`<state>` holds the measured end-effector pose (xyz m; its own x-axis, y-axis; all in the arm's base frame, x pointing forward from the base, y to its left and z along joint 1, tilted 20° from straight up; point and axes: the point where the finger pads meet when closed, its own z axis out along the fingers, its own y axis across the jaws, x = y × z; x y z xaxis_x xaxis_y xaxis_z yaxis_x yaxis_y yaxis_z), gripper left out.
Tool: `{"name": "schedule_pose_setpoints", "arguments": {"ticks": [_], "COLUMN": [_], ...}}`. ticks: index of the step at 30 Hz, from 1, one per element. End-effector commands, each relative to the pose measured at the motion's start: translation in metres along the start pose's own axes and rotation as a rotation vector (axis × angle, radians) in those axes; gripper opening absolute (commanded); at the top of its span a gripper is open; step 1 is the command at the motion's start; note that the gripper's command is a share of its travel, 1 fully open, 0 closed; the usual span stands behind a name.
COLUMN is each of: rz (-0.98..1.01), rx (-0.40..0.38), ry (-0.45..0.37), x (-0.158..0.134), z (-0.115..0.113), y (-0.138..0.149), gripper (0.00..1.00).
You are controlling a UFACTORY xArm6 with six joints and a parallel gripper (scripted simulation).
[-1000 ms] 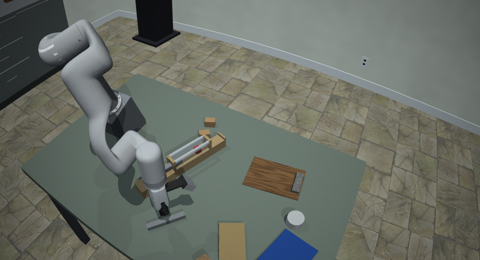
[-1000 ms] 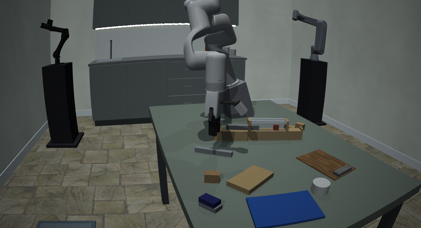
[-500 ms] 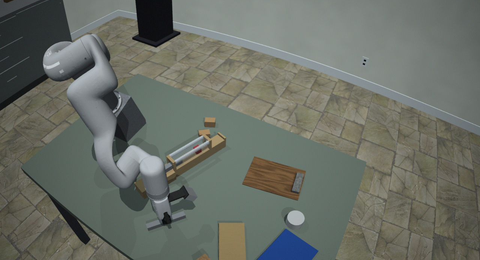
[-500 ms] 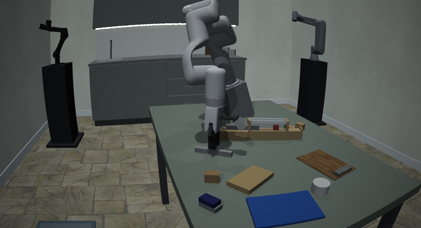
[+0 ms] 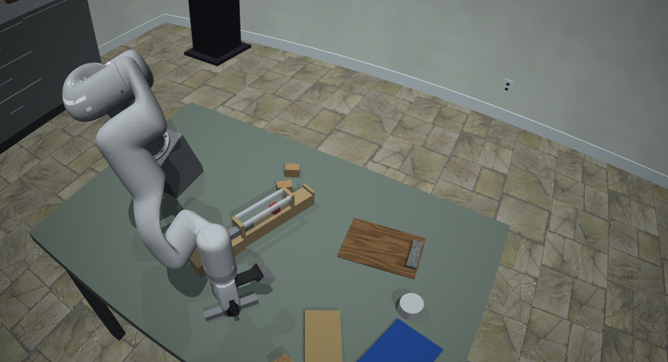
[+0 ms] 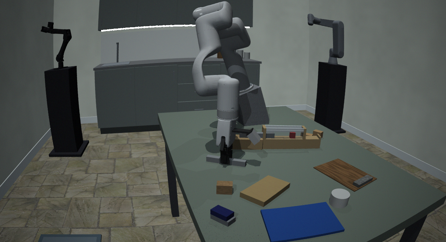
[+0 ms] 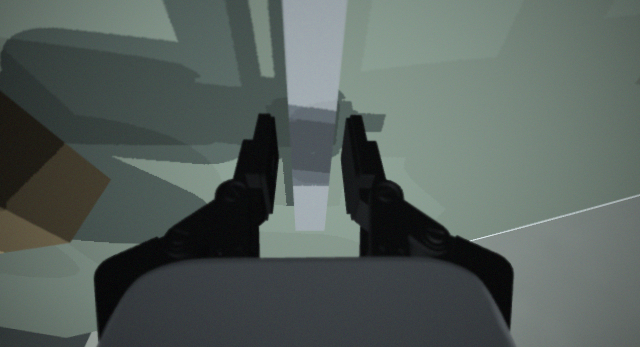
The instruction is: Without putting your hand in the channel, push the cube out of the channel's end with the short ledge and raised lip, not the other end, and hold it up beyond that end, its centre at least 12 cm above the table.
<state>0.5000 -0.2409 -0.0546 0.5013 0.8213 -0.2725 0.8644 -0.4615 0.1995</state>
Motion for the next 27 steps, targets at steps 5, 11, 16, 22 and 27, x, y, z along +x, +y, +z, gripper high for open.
{"name": "schedule_pose_setpoints", "arguments": {"ticks": [5, 11, 16, 22, 27], "rz": [0.000, 0.000, 0.000, 0.000, 0.000], "rx": [-0.004, -0.004, -0.004, -0.004, -0.004], "ry": [0.001, 0.001, 0.001, 0.001, 0.001], "x": [0.0003, 0.0003, 0.0003, 0.0003, 0.0003], "z": [0.0044, 0.0044, 0.0044, 0.0044, 0.0044], "y": [0.0020, 0.0020, 0.0020, 0.0020, 0.0020], "gripper": [0.38, 0.38, 0.00, 0.00, 0.00]}}
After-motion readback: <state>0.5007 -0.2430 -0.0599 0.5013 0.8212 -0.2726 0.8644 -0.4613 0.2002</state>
